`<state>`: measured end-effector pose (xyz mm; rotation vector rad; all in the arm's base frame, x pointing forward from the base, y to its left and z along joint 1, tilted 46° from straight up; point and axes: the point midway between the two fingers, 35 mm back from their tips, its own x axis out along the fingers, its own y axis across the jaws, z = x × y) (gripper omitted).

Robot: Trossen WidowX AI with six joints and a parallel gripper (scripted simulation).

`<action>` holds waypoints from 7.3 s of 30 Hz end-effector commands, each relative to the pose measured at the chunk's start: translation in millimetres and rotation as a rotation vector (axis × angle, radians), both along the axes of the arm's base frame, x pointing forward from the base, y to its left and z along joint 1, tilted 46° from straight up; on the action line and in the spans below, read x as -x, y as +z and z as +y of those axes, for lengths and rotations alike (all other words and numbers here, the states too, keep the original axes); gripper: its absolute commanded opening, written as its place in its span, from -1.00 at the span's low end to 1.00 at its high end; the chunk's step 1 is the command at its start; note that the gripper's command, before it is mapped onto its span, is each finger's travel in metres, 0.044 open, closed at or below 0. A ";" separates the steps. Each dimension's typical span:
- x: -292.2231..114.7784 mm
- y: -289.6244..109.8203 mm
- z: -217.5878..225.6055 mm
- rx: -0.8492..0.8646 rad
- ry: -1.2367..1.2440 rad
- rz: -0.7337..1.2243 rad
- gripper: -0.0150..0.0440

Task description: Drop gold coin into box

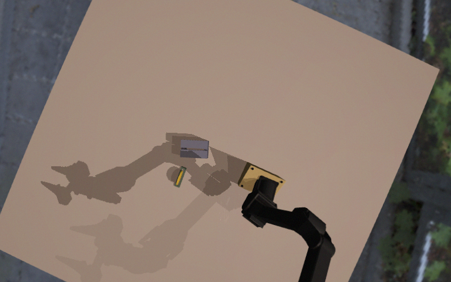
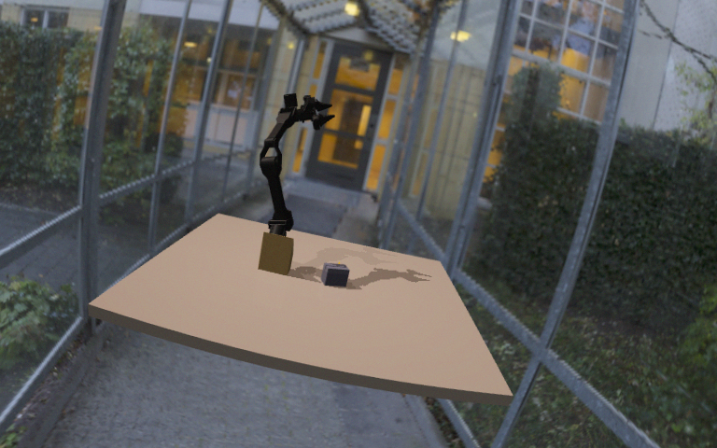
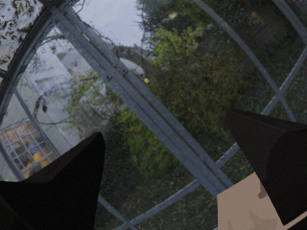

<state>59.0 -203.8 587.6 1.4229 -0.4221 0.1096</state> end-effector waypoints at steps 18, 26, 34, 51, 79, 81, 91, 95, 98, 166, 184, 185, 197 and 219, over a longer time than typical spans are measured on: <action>-83.7 -13.1 217.9 1.260 -0.145 0.132 0.05; -153.5 -74.4 269.3 1.716 -0.081 0.286 0.05; -212.4 -150.8 283.5 2.075 0.078 0.437 0.05; -271.0 -366.0 269.3 2.490 1.031 0.271 0.05; -223.2 -504.0 270.1 2.077 1.460 -0.335 0.05; -223.2 -504.9 271.0 2.077 1.460 -0.335 0.05; -224.5 -518.5 284.9 2.077 1.460 -0.335 0.05; -225.2 -523.2 289.3 2.078 1.460 -0.335 0.05; -225.7 -526.6 292.7 2.078 1.460 -0.335 0.05; -228.1 -522.1 286.2 2.082 1.463 -0.331 -0.49; -222.3 -491.1 257.5 2.077 1.461 -0.335 -0.49; -222.3 -491.1 257.5 2.073 1.462 -0.329 -0.49; -223.1 -492.5 255.6 1.790 1.544 0.047 -0.49; -224.6 -495.3 251.8 1.159 1.561 0.689 -0.49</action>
